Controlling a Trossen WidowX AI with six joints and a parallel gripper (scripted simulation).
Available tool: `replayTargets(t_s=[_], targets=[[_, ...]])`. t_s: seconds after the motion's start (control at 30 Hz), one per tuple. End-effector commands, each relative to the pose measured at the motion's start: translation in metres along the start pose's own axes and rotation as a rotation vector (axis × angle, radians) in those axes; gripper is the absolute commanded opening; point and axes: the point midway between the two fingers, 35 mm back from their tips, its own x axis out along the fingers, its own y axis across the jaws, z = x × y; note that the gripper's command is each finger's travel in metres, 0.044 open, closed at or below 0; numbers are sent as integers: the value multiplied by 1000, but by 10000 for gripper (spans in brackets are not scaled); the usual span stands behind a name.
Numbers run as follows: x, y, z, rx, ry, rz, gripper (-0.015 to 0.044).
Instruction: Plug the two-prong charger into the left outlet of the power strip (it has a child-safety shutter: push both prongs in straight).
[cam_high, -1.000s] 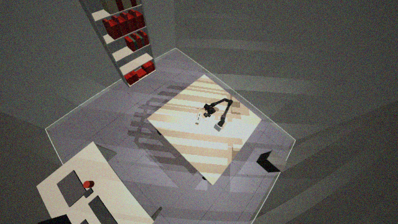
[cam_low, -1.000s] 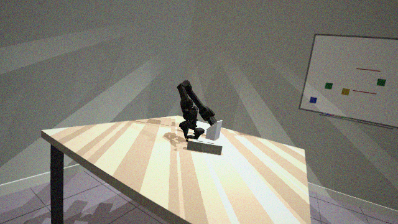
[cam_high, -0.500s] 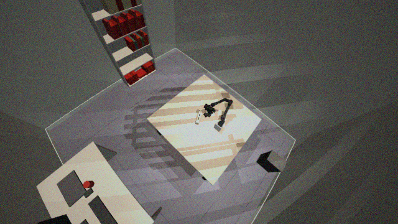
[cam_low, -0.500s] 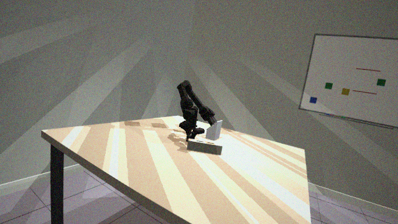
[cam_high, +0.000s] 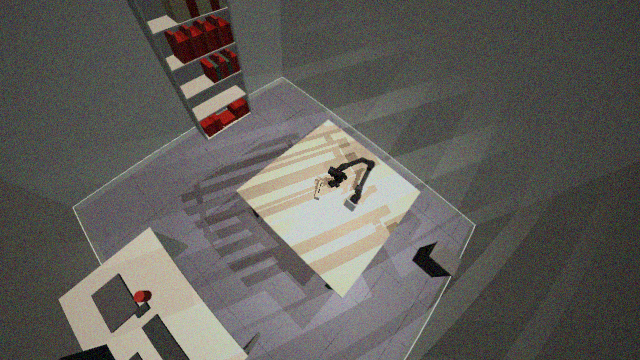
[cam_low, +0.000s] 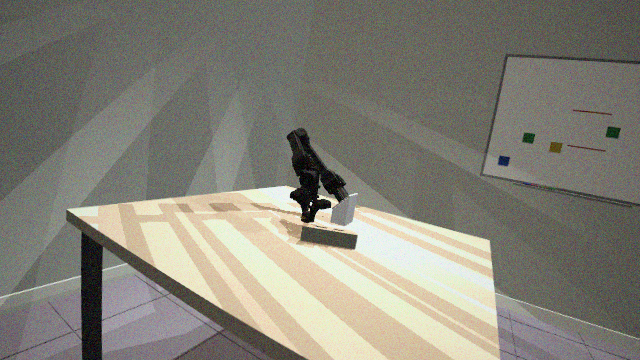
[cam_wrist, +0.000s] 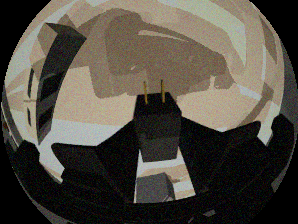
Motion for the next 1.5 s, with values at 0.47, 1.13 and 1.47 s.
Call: replayTargets(t_s=[0.47, 1.13, 1.47], targets=[[-26, 11, -10, -53, -3, 0, 0], [-13, 49, -22, -271, -6, -8, 0], [-5, 66, -30, -379, -7, -14, 0]])
